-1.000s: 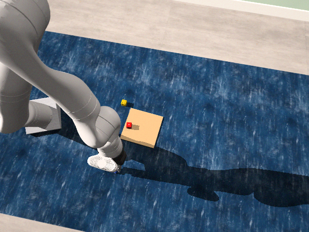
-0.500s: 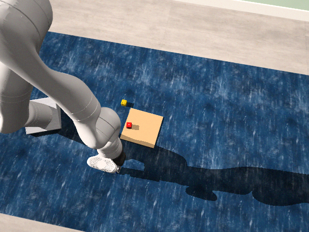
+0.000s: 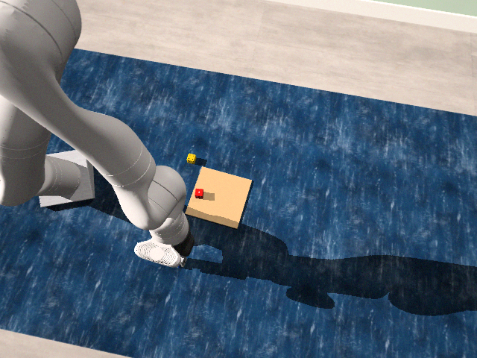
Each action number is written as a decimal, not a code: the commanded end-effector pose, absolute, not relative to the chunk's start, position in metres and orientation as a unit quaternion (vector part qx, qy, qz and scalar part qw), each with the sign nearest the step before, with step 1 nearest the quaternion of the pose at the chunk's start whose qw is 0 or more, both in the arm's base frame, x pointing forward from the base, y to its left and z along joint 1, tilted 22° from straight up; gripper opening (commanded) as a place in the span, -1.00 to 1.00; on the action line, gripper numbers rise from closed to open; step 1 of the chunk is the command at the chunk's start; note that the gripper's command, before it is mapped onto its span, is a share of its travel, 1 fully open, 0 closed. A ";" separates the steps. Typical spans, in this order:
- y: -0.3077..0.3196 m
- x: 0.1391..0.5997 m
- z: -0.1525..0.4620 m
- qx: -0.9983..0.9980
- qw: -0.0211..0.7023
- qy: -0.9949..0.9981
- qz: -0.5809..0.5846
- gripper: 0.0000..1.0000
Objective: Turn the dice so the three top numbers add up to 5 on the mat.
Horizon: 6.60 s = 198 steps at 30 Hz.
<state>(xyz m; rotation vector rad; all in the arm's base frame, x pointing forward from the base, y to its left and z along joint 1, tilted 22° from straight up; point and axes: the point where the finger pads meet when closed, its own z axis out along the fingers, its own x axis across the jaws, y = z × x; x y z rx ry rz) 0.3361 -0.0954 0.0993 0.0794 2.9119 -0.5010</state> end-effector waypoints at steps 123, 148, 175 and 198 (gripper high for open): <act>-0.103 0.340 0.079 0.027 0.093 0.981 -0.169 -0.19; -0.083 0.330 0.134 0.027 0.093 0.981 -0.169 -0.19; -0.070 0.323 0.170 0.027 0.093 0.981 -0.169 -0.19; -0.075 0.314 0.169 0.092 0.094 0.977 -0.166 -0.19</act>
